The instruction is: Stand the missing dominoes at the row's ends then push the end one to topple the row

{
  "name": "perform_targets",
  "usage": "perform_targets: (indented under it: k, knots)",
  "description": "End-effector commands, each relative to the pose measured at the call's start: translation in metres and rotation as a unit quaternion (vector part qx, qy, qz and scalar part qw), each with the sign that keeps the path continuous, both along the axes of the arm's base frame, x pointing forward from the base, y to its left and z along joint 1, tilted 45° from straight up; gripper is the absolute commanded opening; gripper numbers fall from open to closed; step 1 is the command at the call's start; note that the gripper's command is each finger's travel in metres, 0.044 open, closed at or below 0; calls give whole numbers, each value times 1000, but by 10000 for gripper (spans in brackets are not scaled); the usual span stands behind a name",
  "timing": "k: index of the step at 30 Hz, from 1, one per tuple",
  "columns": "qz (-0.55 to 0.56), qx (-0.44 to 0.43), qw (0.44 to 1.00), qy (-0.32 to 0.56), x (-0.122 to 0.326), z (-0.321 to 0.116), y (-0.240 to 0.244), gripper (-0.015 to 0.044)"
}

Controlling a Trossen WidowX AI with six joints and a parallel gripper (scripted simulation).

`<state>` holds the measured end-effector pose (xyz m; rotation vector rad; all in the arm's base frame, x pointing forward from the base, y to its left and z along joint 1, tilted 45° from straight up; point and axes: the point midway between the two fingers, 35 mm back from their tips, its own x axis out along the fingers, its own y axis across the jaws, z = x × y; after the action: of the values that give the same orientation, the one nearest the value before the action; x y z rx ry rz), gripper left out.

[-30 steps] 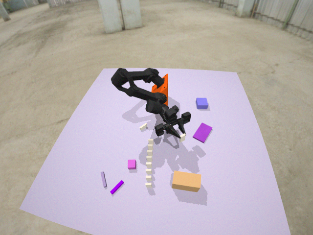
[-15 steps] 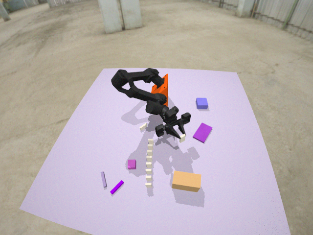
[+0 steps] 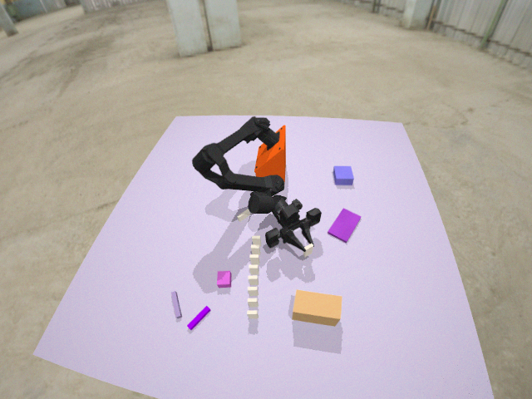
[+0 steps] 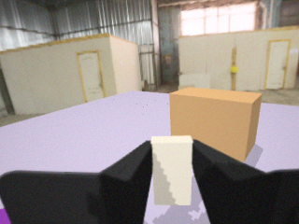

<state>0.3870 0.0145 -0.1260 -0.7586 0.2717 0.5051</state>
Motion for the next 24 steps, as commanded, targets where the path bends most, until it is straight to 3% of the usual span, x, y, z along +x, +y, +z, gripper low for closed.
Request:
perform_targets:
  k: [1, 15, 24]
  knots:
    - [10, 1, 1000, -4, -1, -14, -14, 107]
    - [10, 2, 1000, -4, -3, -24, -23, 107]
    - [10, 2, 1000, -4, -3, -24, -23, 343]
